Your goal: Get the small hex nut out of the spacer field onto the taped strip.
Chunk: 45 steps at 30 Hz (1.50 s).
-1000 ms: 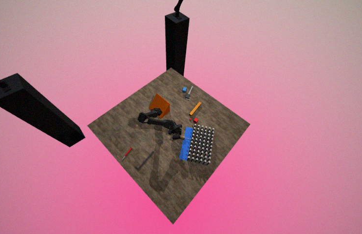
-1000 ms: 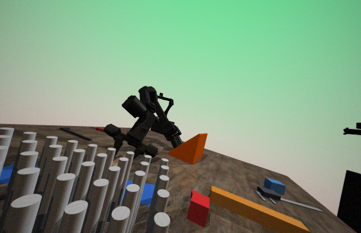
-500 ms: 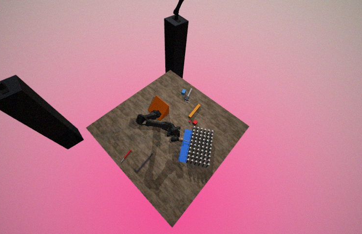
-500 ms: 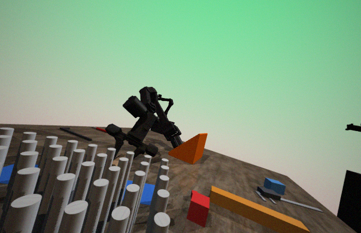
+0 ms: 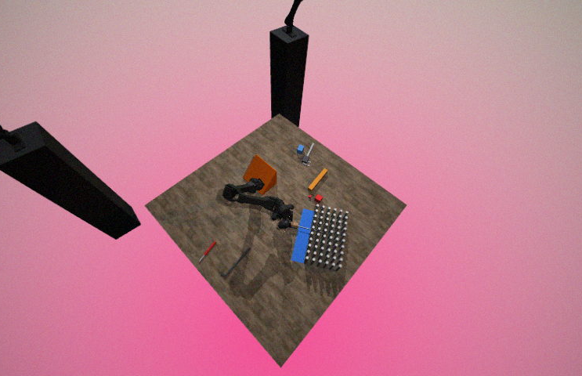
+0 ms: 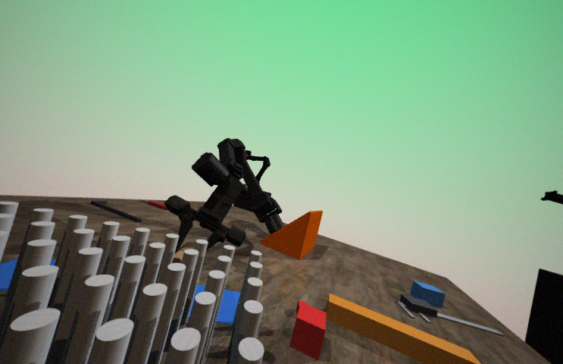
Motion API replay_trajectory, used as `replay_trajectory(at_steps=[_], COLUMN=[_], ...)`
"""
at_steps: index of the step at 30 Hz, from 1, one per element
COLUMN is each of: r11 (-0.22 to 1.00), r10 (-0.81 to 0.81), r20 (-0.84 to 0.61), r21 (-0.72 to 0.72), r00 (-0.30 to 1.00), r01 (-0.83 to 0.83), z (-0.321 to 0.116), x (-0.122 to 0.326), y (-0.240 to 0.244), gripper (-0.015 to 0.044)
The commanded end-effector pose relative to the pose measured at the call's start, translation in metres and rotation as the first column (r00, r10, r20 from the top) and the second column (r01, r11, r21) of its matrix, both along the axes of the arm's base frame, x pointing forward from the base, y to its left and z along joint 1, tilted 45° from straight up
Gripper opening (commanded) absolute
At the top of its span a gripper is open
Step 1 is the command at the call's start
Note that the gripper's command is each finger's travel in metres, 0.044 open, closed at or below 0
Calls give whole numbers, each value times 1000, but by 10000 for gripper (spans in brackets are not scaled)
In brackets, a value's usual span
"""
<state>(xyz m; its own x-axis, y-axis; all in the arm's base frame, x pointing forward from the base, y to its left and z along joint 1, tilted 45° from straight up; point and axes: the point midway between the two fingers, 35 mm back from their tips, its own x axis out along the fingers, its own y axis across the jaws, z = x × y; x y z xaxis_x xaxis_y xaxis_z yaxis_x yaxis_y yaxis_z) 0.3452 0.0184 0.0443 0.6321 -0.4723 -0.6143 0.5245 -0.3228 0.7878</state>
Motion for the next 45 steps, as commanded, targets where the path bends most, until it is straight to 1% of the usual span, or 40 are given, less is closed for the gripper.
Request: replay_trajectory(at_steps=[1,45], r11=[1000,1000], r10=[5,4], r20=[-3,-5], r21=[-3,-5], r00=[1000,1000], r01=[-5,-4], z=[2,10], x=[-3,-22], y=[-2,-13], gripper=[0,0])
